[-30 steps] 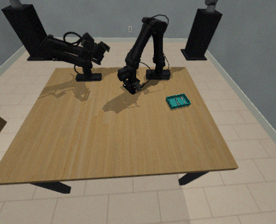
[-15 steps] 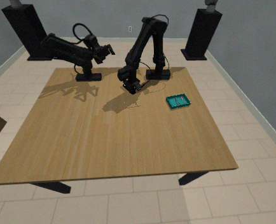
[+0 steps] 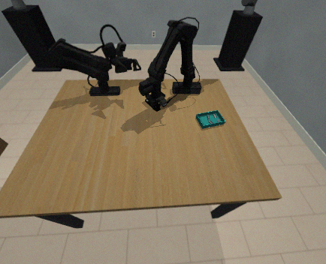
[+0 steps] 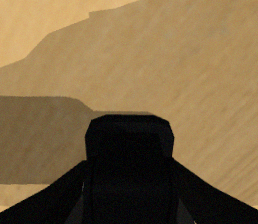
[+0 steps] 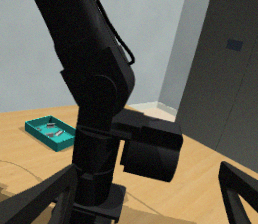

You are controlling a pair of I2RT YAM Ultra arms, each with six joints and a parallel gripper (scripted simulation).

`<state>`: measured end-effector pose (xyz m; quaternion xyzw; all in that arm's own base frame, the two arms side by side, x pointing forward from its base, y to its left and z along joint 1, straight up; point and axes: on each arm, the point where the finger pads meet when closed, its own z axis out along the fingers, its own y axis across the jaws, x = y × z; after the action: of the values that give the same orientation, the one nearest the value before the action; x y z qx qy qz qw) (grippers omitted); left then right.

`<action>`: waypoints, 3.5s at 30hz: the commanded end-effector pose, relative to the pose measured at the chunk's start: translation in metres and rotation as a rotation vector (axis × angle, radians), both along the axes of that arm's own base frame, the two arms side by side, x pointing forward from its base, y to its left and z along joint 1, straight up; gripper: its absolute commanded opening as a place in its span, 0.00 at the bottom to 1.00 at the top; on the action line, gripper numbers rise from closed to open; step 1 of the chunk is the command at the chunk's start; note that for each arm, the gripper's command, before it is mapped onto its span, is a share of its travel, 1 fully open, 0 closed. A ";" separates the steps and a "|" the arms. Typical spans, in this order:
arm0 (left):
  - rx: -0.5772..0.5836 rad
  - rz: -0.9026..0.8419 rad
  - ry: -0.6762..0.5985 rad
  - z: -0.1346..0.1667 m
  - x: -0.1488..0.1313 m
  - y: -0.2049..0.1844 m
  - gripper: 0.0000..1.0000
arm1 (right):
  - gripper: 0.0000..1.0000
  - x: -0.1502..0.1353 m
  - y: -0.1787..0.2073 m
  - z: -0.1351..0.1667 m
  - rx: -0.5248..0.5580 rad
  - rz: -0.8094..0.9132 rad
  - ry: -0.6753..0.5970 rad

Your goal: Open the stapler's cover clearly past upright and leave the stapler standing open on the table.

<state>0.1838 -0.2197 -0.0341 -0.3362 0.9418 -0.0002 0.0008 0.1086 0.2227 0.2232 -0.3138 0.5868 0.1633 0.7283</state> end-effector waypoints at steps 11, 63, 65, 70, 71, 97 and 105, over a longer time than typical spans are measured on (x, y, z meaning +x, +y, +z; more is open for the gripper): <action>-0.007 0.005 -0.004 0.001 0.000 0.000 0.33 | 1.00 -0.013 0.015 -0.044 -0.511 0.186 -0.270; -0.007 0.005 -0.004 0.001 0.000 0.000 0.33 | 0.89 -0.036 -0.001 -0.116 -1.053 0.492 -0.592; -0.007 0.005 -0.004 0.001 0.000 0.000 0.33 | 0.66 -0.032 -0.001 -0.113 -1.028 0.457 -0.563; -0.007 0.005 -0.004 0.001 0.000 0.000 0.33 | 0.50 -0.027 0.002 -0.103 -0.928 0.381 -0.479; -0.007 0.005 -0.004 0.001 0.000 0.000 0.33 | 0.50 -0.026 0.002 -0.104 -0.906 0.364 -0.446; -0.007 0.005 -0.004 0.001 0.000 0.000 0.33 | 0.50 -0.038 0.015 -0.052 -0.087 0.198 0.150; -0.007 0.005 -0.004 0.001 0.000 0.000 0.33 | 0.50 -0.043 0.023 -0.073 -0.108 0.162 0.234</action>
<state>0.1838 -0.2197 -0.0341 -0.3362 0.9418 -0.0002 0.0008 0.0656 0.2422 0.1436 -0.4338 0.6144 0.2141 0.6233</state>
